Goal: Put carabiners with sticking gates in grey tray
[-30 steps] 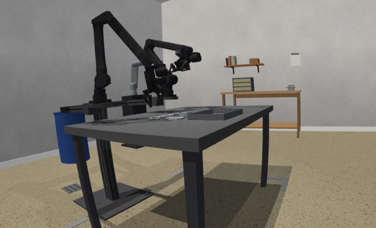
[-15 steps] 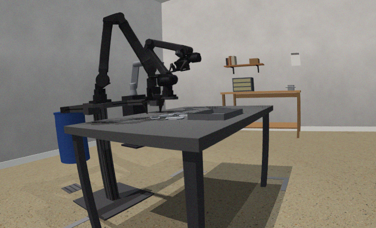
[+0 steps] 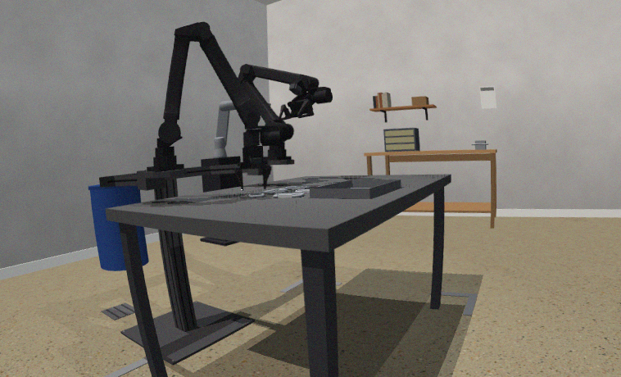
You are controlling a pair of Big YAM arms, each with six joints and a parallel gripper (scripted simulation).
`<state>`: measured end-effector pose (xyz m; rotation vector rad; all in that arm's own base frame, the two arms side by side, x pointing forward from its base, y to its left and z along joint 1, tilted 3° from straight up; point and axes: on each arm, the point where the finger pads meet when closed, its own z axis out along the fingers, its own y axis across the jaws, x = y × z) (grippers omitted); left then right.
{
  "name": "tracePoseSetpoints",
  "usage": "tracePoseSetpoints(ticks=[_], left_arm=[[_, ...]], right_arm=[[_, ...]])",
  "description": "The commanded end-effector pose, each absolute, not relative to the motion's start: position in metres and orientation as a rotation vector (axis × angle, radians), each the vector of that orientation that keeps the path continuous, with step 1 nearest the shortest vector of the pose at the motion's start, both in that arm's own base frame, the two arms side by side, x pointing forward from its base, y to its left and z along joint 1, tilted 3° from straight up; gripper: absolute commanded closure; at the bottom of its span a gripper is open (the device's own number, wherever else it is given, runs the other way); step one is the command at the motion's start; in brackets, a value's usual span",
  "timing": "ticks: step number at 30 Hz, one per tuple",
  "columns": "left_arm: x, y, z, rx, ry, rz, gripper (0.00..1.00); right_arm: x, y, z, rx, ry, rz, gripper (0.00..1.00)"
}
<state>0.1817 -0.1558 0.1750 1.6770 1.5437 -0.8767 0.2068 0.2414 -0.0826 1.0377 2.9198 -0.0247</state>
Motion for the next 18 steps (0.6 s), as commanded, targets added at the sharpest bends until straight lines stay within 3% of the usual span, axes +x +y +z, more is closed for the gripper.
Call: tracePoseSetpoints(ticks=[1,18], left_arm=[[0.183,-0.155,0.177,1.679,1.534,-0.871,0.00],[0.183,-0.155,0.177,1.679,1.534,-0.871,0.00]], right_arm=[[0.220,0.254,-0.074,1.057,2.899,0.019,0.17],[0.228,0.257,-0.101,1.065,2.897,0.016,0.17]])
